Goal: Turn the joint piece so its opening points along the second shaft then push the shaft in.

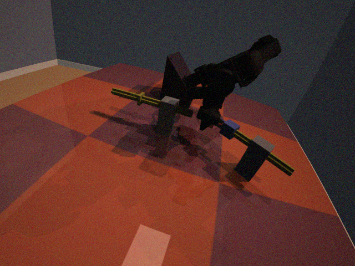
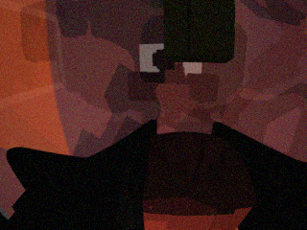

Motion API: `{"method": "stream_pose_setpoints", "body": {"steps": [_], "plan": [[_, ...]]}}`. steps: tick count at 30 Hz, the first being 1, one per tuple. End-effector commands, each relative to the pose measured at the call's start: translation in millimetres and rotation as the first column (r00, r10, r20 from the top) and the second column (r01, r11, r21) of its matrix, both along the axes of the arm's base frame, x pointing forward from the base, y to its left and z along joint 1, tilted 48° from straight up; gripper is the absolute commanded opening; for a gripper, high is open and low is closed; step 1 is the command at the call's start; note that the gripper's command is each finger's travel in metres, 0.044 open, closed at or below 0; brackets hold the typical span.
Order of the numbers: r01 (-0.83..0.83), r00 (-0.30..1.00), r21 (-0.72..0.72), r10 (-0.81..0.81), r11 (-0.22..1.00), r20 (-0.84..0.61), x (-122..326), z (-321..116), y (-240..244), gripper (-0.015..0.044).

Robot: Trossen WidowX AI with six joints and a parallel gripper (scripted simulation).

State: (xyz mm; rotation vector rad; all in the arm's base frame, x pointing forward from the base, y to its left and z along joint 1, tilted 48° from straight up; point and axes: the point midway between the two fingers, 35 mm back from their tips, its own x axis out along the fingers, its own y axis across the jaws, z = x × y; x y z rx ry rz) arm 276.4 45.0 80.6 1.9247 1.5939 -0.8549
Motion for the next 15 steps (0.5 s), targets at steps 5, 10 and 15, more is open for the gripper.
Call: {"method": "stream_pose_setpoints", "body": {"steps": [5, 10, 15], "plan": [[0.003, 1.000, 0.003, -0.003, 1.000, -0.002, 0.1, 0.0, 0.3, 0.0182], [0.000, 1.000, 0.000, 0.000, 1.000, 0.000, 0.0, 0.0, 0.0, 0.0147], [0.000, 1.000, 0.000, 0.000, 1.000, 0.000, 0.0, 0.0, 0.0, 0.0094]]}}
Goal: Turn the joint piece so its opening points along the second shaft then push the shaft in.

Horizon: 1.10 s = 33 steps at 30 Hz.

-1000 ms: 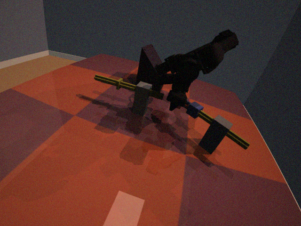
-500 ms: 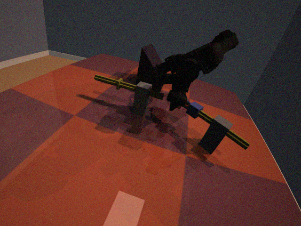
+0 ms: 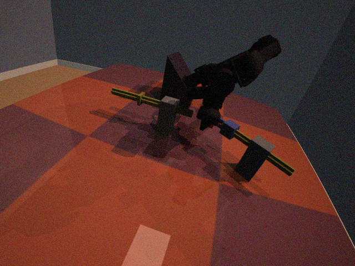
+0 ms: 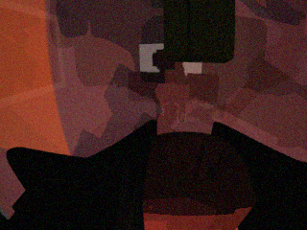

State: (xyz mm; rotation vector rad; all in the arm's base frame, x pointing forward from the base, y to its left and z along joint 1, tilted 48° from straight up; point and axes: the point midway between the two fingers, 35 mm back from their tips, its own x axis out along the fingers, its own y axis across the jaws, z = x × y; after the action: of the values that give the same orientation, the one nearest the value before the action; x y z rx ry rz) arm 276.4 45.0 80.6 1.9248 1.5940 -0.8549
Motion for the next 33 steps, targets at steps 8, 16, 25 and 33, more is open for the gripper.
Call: {"method": "stream_pose_setpoints", "body": {"steps": [8, 16, 25, 33], "plan": [[0.000, 1.000, 0.000, 0.000, 1.000, 0.000, 0.0, 0.0, 0.0, 0.0000], [-0.020, 0.999, 0.069, 0.017, 0.997, 0.034, 2.1, -2.6, 2.3, 0.0000], [-0.017, 1.000, 0.067, 0.015, 0.998, 0.026, 1.6, -2.3, 2.3, 0.0000], [-0.017, 1.000, 0.067, 0.015, 0.998, 0.026, 1.6, -2.3, 2.3, 0.0000]]}}
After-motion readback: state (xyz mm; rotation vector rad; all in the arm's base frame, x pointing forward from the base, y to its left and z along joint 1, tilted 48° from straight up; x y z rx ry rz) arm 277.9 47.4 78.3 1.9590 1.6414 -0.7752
